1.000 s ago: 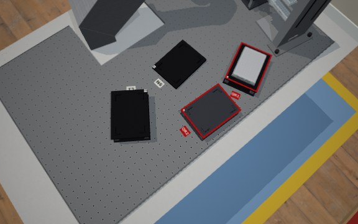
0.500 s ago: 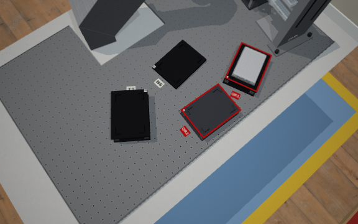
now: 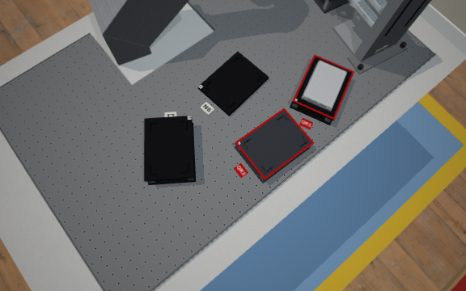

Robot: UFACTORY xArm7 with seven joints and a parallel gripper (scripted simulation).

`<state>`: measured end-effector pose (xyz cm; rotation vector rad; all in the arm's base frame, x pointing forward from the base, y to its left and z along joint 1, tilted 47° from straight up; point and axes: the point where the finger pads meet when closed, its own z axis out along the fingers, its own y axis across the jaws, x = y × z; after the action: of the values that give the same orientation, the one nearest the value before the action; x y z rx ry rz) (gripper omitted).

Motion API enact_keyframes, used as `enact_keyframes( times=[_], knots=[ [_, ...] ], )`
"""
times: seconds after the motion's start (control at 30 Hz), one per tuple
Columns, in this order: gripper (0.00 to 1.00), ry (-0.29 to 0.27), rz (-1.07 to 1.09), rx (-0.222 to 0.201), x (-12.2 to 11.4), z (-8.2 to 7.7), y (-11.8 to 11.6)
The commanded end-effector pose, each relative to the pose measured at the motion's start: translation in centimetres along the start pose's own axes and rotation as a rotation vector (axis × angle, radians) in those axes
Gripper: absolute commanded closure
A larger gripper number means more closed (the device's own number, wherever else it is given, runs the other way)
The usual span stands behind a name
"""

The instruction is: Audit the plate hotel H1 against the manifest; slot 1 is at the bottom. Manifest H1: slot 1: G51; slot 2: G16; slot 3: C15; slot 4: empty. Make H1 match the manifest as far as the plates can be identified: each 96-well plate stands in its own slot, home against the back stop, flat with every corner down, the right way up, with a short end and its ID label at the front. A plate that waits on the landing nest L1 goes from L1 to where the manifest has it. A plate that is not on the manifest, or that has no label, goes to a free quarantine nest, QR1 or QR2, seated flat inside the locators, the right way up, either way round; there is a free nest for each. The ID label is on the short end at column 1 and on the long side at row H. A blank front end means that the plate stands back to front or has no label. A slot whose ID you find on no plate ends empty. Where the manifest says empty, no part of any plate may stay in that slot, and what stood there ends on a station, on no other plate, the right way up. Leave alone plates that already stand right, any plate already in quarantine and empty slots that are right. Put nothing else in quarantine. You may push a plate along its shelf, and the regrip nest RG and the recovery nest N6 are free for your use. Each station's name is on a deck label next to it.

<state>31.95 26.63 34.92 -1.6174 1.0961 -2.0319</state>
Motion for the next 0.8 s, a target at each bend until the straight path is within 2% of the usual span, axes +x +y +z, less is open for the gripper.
enact_keyframes(
  times=[0.0,0.77],
  knots=[
    [1.00,0.000,0.003,-0.001,0.1,0.2,0.0],
    [1.00,0.000,0.003,-0.001,0.1,1.2,0.0]
  ],
)
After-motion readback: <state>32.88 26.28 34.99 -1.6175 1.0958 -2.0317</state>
